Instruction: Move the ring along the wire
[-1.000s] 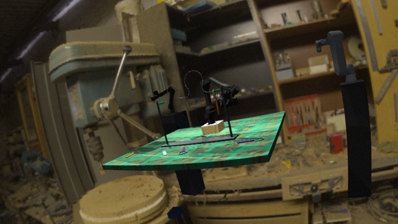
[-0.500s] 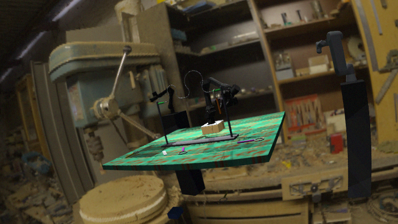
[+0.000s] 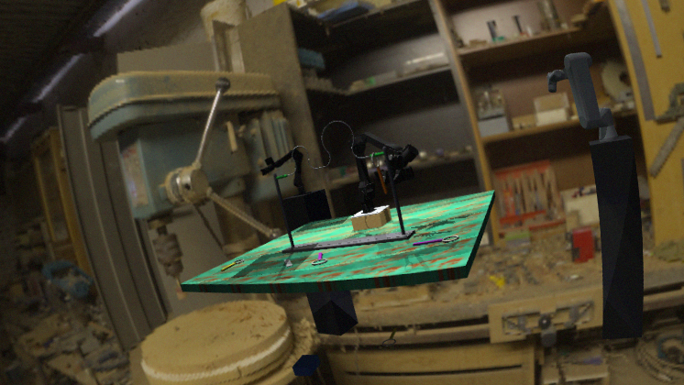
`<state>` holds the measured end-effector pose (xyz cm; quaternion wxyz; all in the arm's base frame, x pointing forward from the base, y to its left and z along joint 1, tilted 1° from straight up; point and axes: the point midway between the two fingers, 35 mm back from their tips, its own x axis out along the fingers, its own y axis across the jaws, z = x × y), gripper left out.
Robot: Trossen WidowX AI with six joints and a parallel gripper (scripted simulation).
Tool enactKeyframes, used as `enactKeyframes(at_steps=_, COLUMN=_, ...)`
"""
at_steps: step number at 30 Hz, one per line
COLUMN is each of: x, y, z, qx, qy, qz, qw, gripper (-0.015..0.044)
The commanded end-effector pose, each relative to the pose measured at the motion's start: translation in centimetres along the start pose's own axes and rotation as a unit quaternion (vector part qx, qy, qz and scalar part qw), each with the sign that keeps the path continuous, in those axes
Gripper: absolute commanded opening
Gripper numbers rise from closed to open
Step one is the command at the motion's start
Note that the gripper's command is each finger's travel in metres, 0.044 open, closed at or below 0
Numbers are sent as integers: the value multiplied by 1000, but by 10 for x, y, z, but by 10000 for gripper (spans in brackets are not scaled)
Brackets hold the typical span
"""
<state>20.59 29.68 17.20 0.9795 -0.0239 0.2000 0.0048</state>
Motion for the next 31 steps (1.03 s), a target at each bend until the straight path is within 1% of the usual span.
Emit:
enactKeyframes(at_steps=1, x=-21, y=2, z=0, qx=3, qy=-1, qz=3, qw=1000, gripper=265)
enactKeyframes(at_steps=4, x=-44, y=0, z=2, qx=2, qy=-4, qz=4, qw=1000, gripper=344)
enactKeyframes(at_steps=7, x=-45, y=0, z=2, qx=2, qy=-4, qz=4, qw=1000, gripper=423)
enactKeyframes(at_steps=8, x=-45, y=0, z=2, qx=2, qy=-4, qz=4, qw=1000, gripper=440)
enactKeyframes(at_steps=31, x=-45, y=0, z=2, qx=2, qy=-4, qz=4, qw=1000, gripper=440)
